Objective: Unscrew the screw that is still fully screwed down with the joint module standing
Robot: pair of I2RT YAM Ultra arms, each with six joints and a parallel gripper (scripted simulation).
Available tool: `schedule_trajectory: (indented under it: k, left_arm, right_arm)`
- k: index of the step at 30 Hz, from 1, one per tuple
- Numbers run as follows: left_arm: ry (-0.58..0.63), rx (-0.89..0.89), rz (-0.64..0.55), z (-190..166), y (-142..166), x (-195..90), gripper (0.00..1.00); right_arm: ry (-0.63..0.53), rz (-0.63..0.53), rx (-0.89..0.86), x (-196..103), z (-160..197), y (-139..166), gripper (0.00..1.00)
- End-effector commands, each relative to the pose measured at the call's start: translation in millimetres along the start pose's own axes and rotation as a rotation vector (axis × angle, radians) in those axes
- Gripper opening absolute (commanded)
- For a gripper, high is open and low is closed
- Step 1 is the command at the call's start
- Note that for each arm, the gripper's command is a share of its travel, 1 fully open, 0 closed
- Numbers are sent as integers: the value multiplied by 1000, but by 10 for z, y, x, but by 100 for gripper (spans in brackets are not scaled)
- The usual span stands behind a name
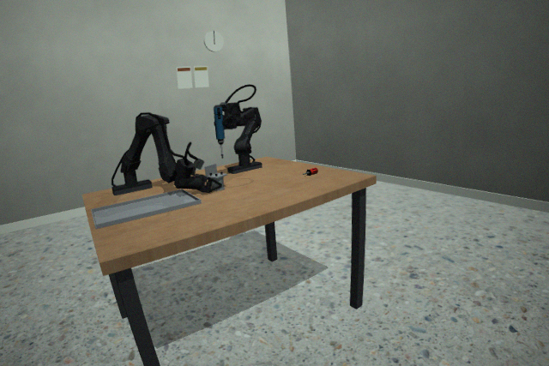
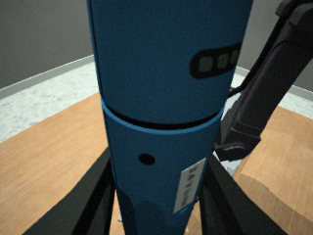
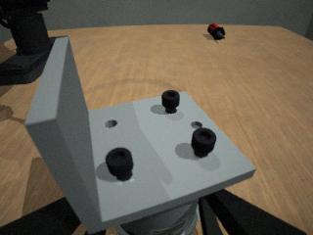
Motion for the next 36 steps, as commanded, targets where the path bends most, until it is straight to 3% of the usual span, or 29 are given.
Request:
schedule_trajectory:
  k: [1, 20, 36]
  left_arm:
    - [-12, -1, -133, 43, -359, -93, 42]
    - [-12, 1, -125, 42, -314, -101, 42]
    - [-14, 2, -143, 59, -536, -111, 42]
  right_arm:
    - [3, -22, -21, -49, -23, -145, 59]
    - [3, -22, -21, -49, -23, -145, 59]
    - [3, -22, -21, -49, -23, -145, 59]
Point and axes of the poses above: on each arm, the point where the finger pads meet when closed, its own x axis out along the fingers, its own z axis across the jaws, y = z × x, the point moved 1 cm from there along -x, back along the fingers, and after that the axes turned 5 degrees about x, right-handed, at the moved point
